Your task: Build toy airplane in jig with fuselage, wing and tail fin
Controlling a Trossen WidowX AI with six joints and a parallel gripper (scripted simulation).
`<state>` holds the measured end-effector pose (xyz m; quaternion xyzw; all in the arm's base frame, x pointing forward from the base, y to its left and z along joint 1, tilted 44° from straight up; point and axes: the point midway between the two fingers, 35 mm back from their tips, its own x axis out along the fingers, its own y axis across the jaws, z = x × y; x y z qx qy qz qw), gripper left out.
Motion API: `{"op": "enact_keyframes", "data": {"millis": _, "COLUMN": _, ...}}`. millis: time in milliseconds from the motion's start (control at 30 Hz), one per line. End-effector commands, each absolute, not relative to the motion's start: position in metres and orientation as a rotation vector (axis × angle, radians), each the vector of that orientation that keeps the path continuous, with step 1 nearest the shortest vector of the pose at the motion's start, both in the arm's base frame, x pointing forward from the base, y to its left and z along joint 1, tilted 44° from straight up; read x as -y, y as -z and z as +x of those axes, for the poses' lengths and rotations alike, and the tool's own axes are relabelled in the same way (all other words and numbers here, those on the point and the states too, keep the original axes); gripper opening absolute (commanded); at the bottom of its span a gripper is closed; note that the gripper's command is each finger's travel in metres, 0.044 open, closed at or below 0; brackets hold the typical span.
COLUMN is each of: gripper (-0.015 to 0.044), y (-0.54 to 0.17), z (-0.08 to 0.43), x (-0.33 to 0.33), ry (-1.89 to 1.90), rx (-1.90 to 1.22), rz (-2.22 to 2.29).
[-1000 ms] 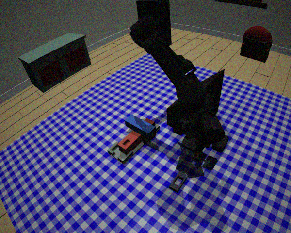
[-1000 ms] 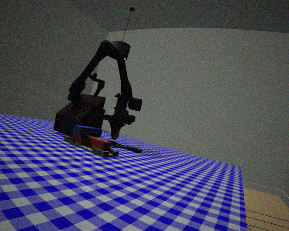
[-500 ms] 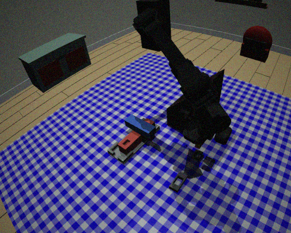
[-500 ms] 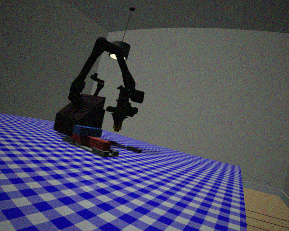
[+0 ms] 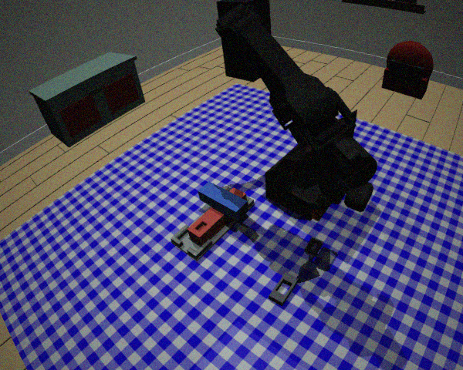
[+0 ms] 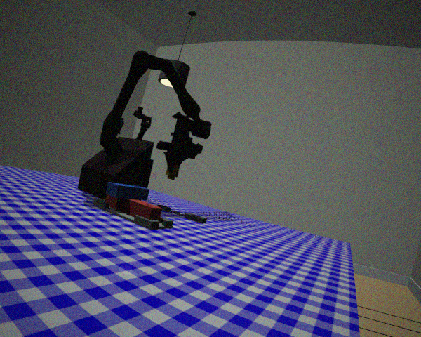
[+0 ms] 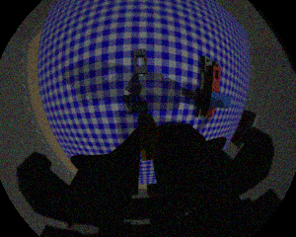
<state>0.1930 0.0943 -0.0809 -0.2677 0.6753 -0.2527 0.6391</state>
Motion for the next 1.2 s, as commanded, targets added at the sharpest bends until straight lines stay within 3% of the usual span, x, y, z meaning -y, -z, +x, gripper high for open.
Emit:
{"op": "enact_keyframes", "data": {"millis": 0, "gripper": 0.0000, "y": 0.070, "z": 0.192, "x": -0.104, "ry": 0.578, "rx": -1.539, "rz": -0.606}}
{"op": "enact_keyframes", "data": {"millis": 1167, "gripper": 0.0000, "y": 0.044, "z": 0.246, "x": -0.071, "ry": 0.543, "rx": -1.541, "rz": -0.515}}
